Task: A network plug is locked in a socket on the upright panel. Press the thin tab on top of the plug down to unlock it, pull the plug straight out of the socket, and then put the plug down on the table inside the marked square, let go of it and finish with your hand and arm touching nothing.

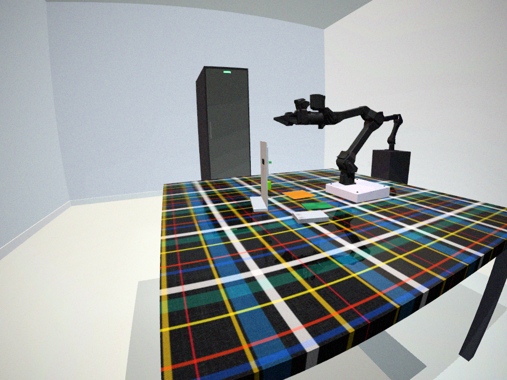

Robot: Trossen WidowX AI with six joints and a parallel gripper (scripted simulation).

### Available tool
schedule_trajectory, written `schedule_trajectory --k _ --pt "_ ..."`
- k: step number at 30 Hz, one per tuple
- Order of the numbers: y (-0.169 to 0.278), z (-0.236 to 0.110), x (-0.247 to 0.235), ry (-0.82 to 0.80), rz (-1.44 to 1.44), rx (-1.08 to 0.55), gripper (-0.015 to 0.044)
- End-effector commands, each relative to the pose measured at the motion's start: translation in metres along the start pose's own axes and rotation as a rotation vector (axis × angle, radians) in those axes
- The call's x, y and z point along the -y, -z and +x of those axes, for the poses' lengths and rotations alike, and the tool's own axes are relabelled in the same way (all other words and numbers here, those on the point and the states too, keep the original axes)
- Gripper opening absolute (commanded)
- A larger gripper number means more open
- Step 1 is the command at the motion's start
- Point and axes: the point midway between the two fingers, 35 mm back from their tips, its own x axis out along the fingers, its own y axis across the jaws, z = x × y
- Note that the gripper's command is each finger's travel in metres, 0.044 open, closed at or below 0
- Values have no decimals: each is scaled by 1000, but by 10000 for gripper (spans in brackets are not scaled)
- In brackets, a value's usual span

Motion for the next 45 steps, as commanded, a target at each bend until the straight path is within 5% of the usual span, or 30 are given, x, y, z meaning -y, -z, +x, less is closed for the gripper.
schedule_trajectory --k 1,10,45 --pt "1 0 0 0 6 0 374" --pt "37 7 -20 -19 297 -11 156" --pt "171 -51 -84 -49 1505 -118 156"
